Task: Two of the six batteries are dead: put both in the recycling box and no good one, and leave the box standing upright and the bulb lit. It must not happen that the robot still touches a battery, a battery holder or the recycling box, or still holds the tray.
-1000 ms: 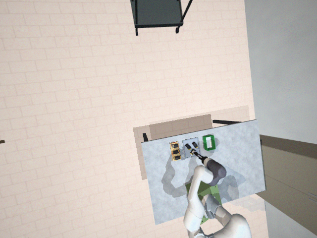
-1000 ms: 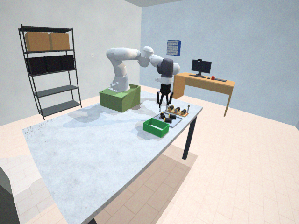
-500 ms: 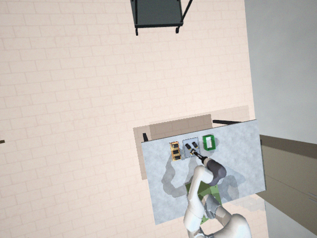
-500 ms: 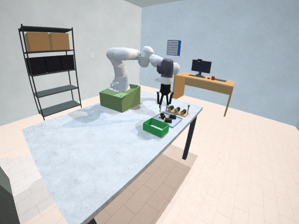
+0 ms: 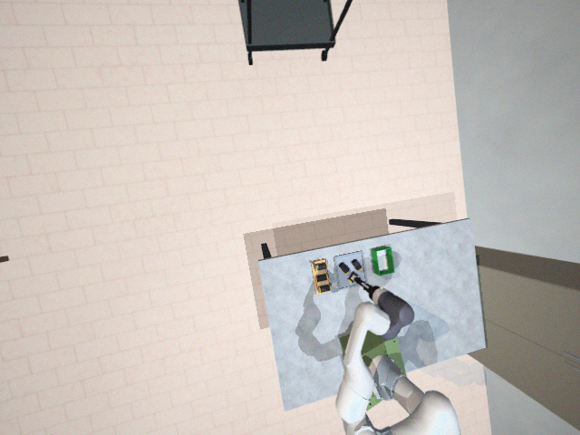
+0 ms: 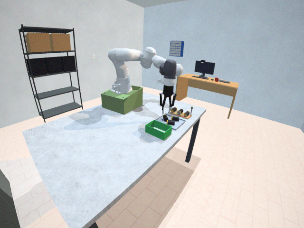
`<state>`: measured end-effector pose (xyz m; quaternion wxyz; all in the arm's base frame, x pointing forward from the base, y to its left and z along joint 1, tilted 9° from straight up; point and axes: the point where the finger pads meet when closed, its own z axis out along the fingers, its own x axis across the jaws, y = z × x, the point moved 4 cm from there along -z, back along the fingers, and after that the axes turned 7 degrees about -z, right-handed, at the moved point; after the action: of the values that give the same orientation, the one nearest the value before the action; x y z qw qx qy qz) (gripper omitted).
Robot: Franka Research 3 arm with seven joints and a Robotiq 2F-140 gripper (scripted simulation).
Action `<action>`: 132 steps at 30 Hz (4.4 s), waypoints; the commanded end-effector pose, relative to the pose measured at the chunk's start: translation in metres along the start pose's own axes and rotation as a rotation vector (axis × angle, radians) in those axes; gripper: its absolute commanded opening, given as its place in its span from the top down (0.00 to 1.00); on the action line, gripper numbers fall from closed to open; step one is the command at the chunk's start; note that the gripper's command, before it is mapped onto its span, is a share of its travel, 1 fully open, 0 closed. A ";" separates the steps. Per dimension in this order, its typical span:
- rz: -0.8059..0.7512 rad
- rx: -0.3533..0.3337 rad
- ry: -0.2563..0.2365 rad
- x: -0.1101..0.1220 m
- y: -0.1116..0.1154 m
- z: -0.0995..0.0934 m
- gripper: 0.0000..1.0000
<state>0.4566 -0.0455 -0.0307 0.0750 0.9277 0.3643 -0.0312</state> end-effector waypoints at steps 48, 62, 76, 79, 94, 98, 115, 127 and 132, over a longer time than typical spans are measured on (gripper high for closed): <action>-0.006 -0.003 0.000 0.000 0.001 0.035 0.71; -0.006 -0.003 0.000 0.000 0.001 0.045 0.71; -0.006 -0.003 0.000 0.000 0.001 0.045 0.84; -0.006 -0.003 0.000 0.000 0.001 0.045 0.84; -0.006 -0.003 0.000 0.000 0.001 0.045 0.84; -0.006 -0.003 0.000 0.000 0.001 0.045 0.84; -0.006 -0.003 0.000 0.000 0.001 0.002 0.84; -0.006 -0.003 0.000 0.000 0.001 -0.013 0.84; -0.006 -0.003 0.000 0.000 0.001 -0.060 0.84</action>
<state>0.4623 -0.0417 0.0086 0.0817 0.9272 0.3648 -0.0244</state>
